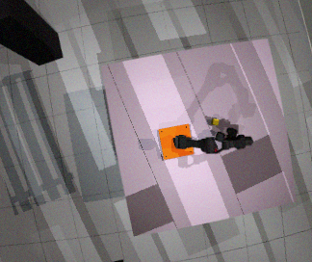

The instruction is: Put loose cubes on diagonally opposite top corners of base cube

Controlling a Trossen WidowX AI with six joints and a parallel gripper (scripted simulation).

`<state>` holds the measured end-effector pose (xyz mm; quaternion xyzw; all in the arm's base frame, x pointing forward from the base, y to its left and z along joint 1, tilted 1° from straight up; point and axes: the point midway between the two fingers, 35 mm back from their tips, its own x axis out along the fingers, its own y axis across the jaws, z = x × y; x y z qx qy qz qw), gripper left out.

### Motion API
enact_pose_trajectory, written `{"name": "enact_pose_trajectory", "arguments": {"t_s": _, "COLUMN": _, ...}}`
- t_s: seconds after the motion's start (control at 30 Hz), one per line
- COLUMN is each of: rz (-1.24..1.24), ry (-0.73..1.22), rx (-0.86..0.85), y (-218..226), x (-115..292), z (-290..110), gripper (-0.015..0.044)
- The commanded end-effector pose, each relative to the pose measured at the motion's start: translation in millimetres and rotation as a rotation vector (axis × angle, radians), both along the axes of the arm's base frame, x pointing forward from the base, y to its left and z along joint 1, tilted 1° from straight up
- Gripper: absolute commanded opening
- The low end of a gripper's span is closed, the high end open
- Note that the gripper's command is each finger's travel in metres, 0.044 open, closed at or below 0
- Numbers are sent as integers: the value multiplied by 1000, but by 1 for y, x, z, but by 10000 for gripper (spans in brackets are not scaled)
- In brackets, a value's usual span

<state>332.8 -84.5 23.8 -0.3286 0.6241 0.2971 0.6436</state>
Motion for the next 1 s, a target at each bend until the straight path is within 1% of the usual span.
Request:
{"name": "enact_pose_trajectory", "arguments": {"t_s": 0.0, "rz": -3, "ry": 6, "rx": 7, "y": 1, "x": -2, "z": -6, "gripper": 239}}
{"name": "enact_pose_trajectory", "arguments": {"t_s": 0.17, "rz": -3, "ry": 6, "rx": 7, "y": 1, "x": -2, "z": -6, "gripper": 107}}
{"name": "enact_pose_trajectory", "arguments": {"t_s": 0.37, "rz": -3, "ry": 6, "rx": 7, "y": 1, "x": -2, "z": -1, "gripper": 105}}
{"name": "enact_pose_trajectory", "arguments": {"t_s": 0.97, "rz": -3, "ry": 5, "rx": 7, "y": 1, "x": 2, "z": 55, "gripper": 105}}
